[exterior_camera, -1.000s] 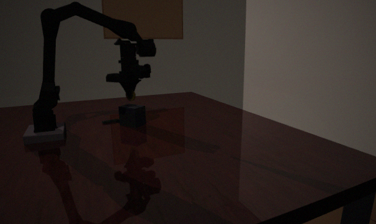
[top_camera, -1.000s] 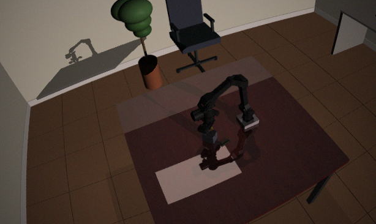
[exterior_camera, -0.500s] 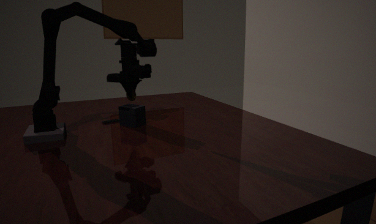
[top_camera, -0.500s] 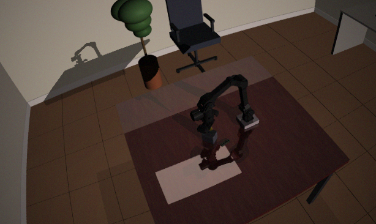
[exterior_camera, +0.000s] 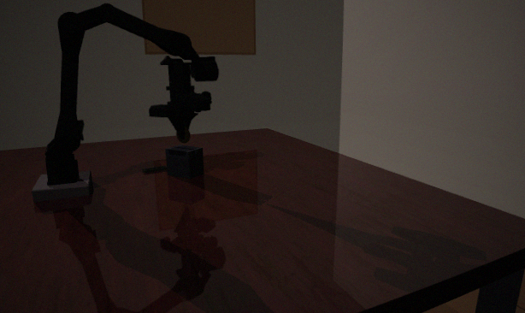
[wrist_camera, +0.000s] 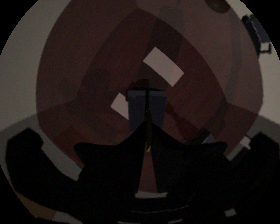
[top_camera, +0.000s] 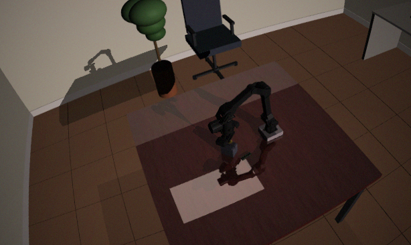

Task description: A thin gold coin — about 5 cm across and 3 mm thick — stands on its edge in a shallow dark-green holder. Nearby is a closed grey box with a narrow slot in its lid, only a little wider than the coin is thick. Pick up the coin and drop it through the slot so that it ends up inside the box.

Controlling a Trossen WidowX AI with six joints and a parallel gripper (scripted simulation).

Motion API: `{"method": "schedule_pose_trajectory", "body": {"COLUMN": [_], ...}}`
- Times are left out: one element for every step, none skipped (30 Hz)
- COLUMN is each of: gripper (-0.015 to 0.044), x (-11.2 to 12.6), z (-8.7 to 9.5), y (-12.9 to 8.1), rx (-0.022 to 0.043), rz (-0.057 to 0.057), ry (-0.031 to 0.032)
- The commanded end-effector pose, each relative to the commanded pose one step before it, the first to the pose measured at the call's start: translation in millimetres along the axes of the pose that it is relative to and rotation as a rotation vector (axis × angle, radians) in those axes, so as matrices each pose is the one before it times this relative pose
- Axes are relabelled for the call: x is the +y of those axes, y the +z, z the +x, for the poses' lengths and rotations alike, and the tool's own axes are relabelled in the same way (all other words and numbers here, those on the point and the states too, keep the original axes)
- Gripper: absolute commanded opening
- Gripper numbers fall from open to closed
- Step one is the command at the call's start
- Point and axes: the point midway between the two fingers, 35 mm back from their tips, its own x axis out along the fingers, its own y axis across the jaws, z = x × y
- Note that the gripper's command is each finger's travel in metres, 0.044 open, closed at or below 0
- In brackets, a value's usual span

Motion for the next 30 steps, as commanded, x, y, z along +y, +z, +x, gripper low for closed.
{"method": "schedule_pose_trajectory", "body": {"gripper": [0.0000, 0.0000, 0.0000, 0.0000, 0.0000, 0.0000, 0.0000, 0.0000, 0.0000, 0.0000, 0.0000, 0.0000, 0.0000, 0.0000, 0.0000, 0.0000, 0.0000, 0.0000, 0.0000, 0.0000, 0.0000, 0.0000, 0.0000, 0.0000, 0.0000, 0.0000, 0.0026, 0.0052, 0.0079, 0.0105], "x": [-0.56, -0.06, -0.04, -0.02, 0.02, 0.05, 0.07, 0.07, 0.07, 0.07, 0.06, 0.04, 0.03, 0.01, -0.01, -0.02, -0.04, -0.05, -0.05, -0.05, -0.05, -0.04, -0.03, -0.02, -0.01, 0.00, 0.35, 0.00, 0.00, 0.00], "z": [2.98, 0.43, 0.43, 0.43, 0.44, 0.45, 0.45, 0.46, 0.46, 0.47, 0.47, 0.47, 0.47, 0.47, 0.47, 0.47, 0.47, 0.47, 0.47, 0.46, 0.45, 0.45, 0.45, 0.44, 0.44, 0.44, -2.53, 0.00, 0.00, 0.00], "y": [-0.18, 0.08, 0.09, 0.07, 0.04, 0.02, 0.01, 0.00, 0.00, 0.00, 0.00, 0.00, 0.00, 0.00, -0.01, -0.01, -0.01, -0.02, -0.02, -0.02, -0.02, -0.03, -0.02, -0.02, -0.01, -0.01, 0.17, 0.00, 0.00, 0.00], "rx": [0.00109, -0.00001, -0.00001, -0.00001, 0.00000, 0.00000, 0.00000, 0.00000, 0.00000, 0.00000, 0.00000, 0.00000, 0.00000, 0.00000, 0.00000, 0.00000, 0.00000, 0.00000, 0.00000, 0.00000, 0.00000, 0.00000, 0.00000, 0.00000, 0.00000, 0.00000, -0.00112, 0.00000, 0.00000, 0.00000], "rz": [0.0046, 0.0000, -0.0001, -0.0002, -0.0003, -0.0005, -0.0006, -0.0006, -0.0007, -0.0007, -0.0007, -0.0007, -0.0007, -0.0007, -0.0007, -0.0007, -0.0007, -0.0007, -0.0005, -0.0002, 0.0000, 0.0002, 0.0003, 0.0003, 0.0003, 0.0003, 0.0031, 0.0000, 0.0000, 0.0000], "ry": [-0.00203, -0.00001, 0.00000, 0.00000, 0.00000, 0.00000, 0.00001, 0.00001, 0.00001, 0.00001, 0.00001, 0.00000, 0.00000, 0.00000, 0.00000, 0.00000, 0.00000, 0.00000, 0.00000, 0.00000, 0.00000, -0.00001, -0.00001, 0.00000, 0.00000, 0.00000, 0.00182, 0.00000, 0.00000, 0.00000]}}
